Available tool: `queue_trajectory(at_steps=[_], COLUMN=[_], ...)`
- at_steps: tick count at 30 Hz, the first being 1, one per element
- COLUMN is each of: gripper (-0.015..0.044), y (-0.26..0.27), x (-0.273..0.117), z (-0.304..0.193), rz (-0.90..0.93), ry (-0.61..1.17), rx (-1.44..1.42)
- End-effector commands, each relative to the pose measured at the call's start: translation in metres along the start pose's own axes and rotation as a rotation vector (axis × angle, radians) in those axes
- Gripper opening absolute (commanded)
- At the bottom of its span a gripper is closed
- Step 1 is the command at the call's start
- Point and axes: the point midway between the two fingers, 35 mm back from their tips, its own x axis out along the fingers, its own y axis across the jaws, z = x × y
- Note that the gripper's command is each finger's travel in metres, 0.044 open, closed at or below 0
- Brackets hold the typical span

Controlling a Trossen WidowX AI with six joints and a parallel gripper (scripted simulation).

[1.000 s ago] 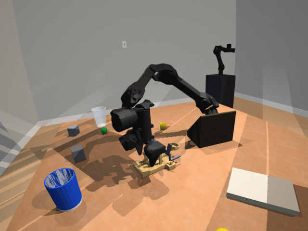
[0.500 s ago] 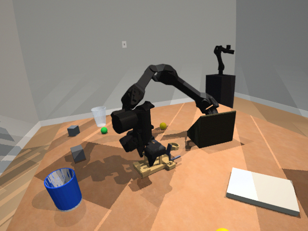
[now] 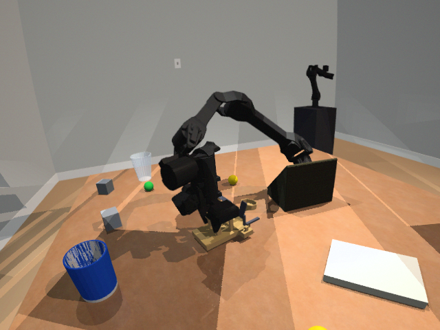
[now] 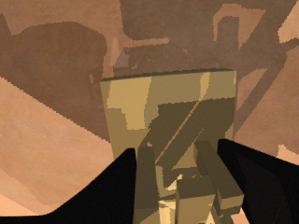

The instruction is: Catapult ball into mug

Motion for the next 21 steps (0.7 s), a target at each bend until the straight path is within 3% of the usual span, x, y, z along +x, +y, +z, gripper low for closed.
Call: queue_trajectory(at_steps=[1, 21], gripper=[0.0, 0.0], y=[0.003, 0.004], x=[-0.041, -0.017], z=[0.004, 0.005], rz=[0.011, 0.006], ry=[-0.03, -0.027], rx=[0.007, 0.001])
